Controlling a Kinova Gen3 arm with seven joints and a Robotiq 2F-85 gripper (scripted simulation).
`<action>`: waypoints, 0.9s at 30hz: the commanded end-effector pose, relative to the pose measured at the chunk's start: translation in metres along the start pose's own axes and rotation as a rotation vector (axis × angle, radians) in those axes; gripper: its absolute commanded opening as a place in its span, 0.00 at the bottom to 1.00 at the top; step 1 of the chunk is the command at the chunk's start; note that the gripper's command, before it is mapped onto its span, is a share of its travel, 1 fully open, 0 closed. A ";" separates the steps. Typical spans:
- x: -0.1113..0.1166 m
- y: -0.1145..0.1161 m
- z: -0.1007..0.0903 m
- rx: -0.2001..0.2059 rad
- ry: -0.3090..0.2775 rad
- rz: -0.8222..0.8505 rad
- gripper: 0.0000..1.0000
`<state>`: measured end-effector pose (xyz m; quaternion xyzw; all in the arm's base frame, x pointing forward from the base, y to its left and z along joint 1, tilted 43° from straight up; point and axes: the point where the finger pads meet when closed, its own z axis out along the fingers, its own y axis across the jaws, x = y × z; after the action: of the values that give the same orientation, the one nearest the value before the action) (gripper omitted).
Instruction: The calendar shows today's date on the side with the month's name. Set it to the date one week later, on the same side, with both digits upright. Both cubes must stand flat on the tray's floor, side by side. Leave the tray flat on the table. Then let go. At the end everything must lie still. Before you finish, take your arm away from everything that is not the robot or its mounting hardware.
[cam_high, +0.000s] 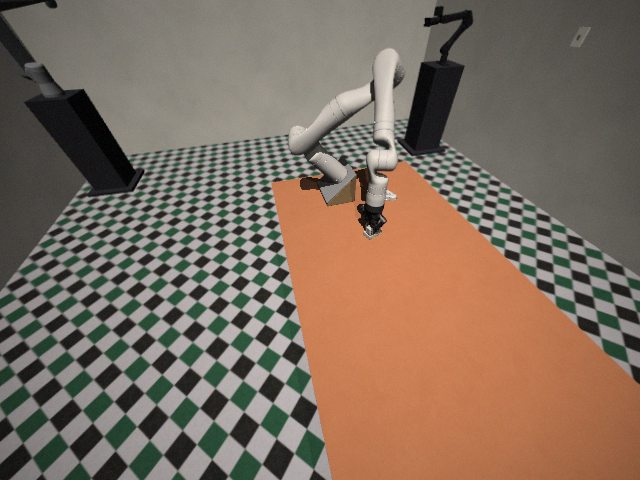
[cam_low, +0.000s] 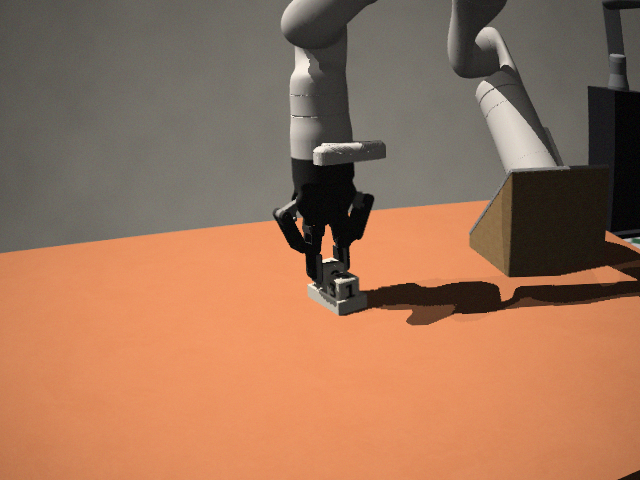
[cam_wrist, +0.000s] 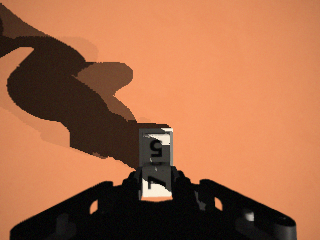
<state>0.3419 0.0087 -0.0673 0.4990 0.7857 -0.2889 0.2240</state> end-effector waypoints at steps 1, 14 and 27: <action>0.000 0.000 0.000 0.000 0.000 0.000 0.26; 0.000 0.000 0.006 0.000 0.000 0.000 0.26; 0.000 0.000 0.007 0.000 0.000 0.000 0.26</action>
<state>0.3422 0.0032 -0.0728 0.4992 0.7854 -0.2894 0.2239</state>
